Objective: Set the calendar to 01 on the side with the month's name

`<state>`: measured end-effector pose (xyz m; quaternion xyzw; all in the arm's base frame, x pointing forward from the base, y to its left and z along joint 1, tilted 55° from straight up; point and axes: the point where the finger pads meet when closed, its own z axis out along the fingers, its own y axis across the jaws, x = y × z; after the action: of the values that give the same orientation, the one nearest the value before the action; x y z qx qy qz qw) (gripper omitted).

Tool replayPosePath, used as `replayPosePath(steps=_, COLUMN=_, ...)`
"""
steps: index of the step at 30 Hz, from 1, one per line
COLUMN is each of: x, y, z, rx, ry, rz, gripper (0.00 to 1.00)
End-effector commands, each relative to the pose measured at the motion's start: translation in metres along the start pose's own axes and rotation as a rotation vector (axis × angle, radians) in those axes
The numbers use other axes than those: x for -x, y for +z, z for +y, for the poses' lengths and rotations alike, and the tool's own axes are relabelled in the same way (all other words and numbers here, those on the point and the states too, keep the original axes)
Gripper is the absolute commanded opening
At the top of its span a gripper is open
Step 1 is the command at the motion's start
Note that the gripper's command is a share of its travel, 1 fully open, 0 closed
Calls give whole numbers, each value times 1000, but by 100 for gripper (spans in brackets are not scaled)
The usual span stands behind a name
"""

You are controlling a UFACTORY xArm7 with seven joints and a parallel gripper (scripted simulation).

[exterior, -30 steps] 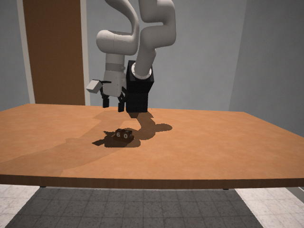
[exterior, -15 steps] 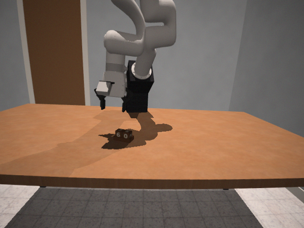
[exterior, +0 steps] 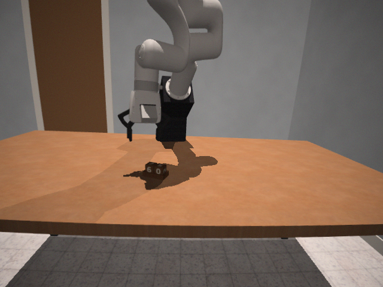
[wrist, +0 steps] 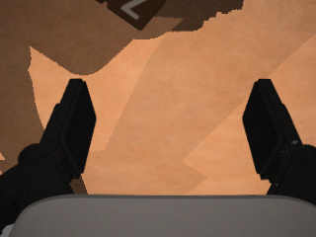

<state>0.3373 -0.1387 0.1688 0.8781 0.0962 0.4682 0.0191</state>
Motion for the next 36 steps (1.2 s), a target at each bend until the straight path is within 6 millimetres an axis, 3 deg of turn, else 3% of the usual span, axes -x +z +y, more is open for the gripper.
replayPosePath(steps=1, x=-5, y=1, z=-2, rx=1, ry=-174, rz=5, gripper=100)
replayPosePath(steps=13, x=-15, y=4, z=-10, rx=-22, ry=-570, rz=7, gripper=100)
replayPosePath(steps=16, x=-15, y=4, z=-10, rx=-22, ry=-580, rz=7, gripper=100)
replayPosePath(steps=21, x=-19, y=6, z=-16, rx=-40, ry=-797, rz=10, gripper=100)
replayPosePath(steps=26, x=-21, y=7, z=-19, rx=-46, ry=-867, rz=11, gripper=100)
replayPosePath(steps=27, x=-21, y=7, z=-19, rx=-46, ry=-867, rz=11, gripper=49)
replayPosePath(steps=36, x=-21, y=7, z=-19, rx=-46, ry=-867, rz=11, gripper=49)
